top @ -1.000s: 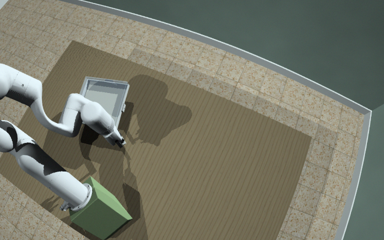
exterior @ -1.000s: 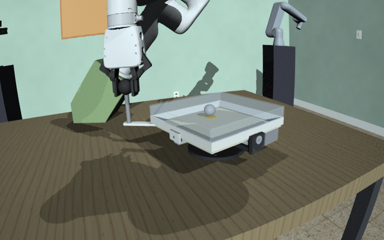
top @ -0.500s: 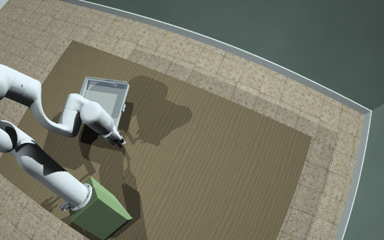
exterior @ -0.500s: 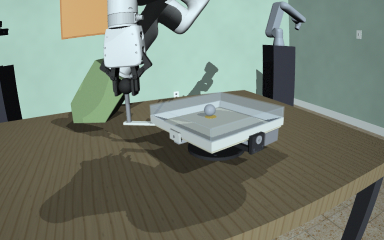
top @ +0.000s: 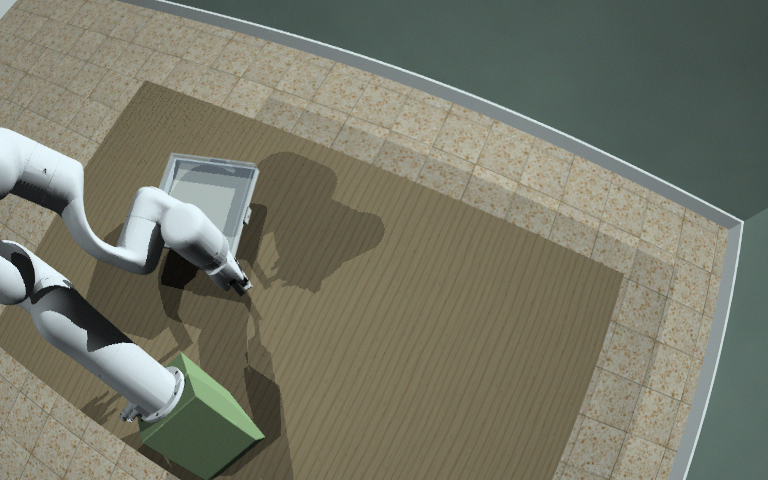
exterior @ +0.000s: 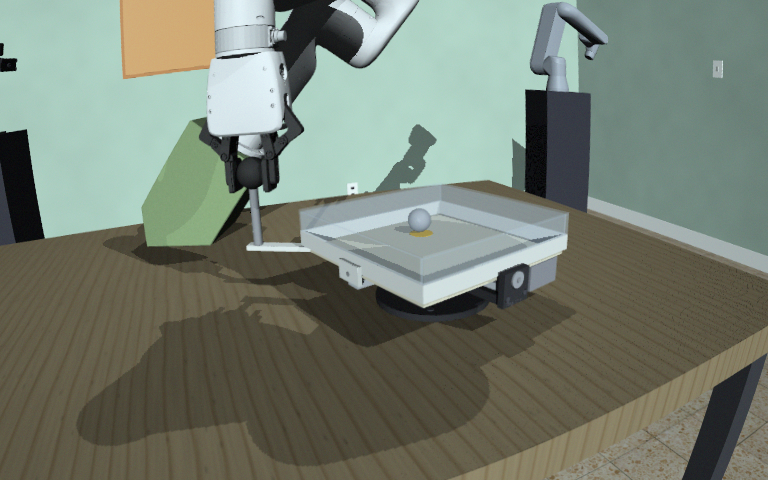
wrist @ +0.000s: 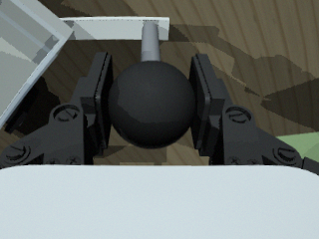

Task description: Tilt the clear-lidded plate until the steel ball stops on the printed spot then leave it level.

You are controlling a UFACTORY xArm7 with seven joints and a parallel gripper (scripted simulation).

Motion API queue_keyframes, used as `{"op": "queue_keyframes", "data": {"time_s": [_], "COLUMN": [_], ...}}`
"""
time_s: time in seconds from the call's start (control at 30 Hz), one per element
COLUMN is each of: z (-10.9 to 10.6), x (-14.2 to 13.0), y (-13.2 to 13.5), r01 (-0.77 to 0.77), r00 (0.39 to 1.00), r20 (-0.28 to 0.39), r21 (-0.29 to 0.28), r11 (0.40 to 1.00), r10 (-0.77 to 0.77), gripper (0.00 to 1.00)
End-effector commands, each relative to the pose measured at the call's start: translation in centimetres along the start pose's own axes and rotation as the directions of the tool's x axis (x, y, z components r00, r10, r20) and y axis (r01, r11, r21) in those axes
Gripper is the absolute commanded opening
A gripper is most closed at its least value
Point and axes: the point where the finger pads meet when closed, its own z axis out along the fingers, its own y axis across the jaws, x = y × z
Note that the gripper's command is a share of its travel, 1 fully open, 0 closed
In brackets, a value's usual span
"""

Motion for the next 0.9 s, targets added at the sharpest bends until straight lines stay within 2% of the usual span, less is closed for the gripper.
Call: {"op": "queue_keyframes", "data": {"time_s": [0.0, 0.87], "z": [-0.06, -0.21], "x": [0.26, 0.09], "y": [0.03, -0.04], "r01": [0.0, 0.0], "r00": [1.0, 1.0], "r20": [-0.005, -0.005], "r21": [0.0, 0.0], "r11": [1.0, 1.0], "r10": [0.0, 0.0], "gripper": [0.0, 0.0]}}
